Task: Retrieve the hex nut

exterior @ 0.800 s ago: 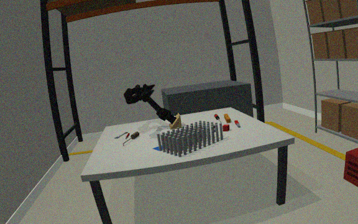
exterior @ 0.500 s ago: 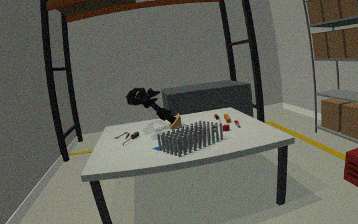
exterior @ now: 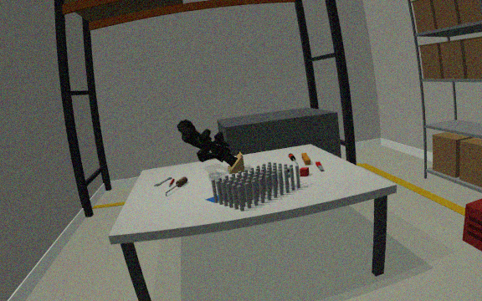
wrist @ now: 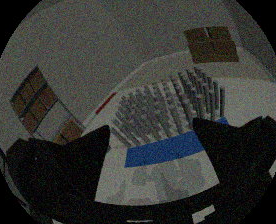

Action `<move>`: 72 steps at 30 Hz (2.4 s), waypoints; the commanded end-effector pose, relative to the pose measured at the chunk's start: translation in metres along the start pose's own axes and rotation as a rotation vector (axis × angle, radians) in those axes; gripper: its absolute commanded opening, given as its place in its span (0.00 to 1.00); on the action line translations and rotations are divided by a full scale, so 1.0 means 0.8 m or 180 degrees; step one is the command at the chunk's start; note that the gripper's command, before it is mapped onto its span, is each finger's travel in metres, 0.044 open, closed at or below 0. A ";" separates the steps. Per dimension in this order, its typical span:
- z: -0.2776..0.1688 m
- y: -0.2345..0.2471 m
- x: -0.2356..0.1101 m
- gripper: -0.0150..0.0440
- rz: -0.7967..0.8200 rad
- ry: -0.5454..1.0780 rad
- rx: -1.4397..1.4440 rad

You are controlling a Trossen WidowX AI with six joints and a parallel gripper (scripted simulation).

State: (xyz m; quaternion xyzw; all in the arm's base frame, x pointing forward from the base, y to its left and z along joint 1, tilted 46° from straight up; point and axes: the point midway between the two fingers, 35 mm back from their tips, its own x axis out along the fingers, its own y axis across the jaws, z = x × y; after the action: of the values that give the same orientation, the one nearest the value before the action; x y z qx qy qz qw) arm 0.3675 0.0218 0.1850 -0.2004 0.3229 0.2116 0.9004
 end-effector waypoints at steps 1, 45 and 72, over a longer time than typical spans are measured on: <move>-0.011 -0.053 0.072 1.00 -0.1427 -0.0132 0.0580; -0.012 -0.056 0.074 1.00 -0.1537 -0.0168 0.0639; -0.069 -0.126 -0.205 1.00 -0.2533 -0.2627 0.6854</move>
State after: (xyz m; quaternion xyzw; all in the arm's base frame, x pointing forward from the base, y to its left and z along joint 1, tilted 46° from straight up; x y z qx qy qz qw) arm 0.3295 -0.1052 0.2461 0.4753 0.0816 -0.3540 0.8013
